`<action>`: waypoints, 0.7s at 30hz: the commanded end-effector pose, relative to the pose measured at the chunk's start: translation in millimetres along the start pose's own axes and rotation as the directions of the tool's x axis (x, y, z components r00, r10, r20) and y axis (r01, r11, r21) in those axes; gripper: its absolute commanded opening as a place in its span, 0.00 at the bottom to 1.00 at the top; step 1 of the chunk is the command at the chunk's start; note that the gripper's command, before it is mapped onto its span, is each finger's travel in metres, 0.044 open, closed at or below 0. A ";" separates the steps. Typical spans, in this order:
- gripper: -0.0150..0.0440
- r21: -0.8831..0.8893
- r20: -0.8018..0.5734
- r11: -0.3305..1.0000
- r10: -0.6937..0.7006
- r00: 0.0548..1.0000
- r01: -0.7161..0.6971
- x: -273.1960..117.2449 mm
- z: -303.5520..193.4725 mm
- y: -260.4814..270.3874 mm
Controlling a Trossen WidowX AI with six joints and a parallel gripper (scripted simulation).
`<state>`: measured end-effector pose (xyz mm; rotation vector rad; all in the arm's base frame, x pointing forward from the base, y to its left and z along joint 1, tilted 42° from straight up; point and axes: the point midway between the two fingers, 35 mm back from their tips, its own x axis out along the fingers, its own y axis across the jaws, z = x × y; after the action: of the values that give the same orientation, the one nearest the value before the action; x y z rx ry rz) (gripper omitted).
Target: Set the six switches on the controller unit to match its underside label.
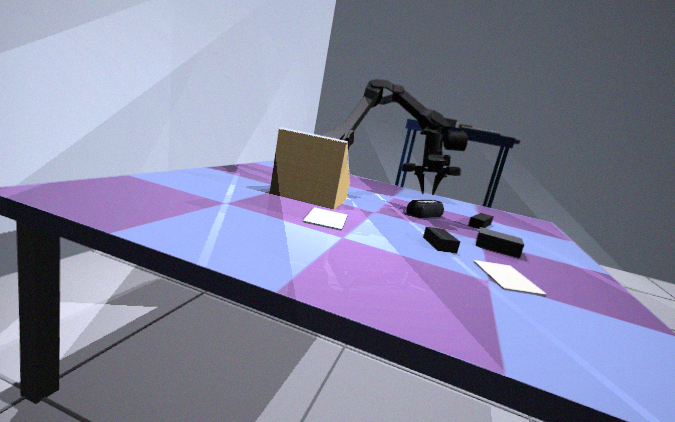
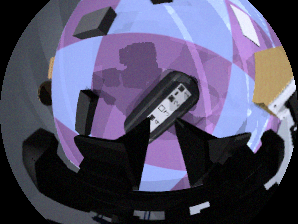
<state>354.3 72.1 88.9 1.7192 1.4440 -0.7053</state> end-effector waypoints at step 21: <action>0.25 -0.730 0.164 0.683 0.163 0.973 0.009 -16.7 4.7 -13.5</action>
<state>338.7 60.9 98.5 1.0335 1.2444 -0.1891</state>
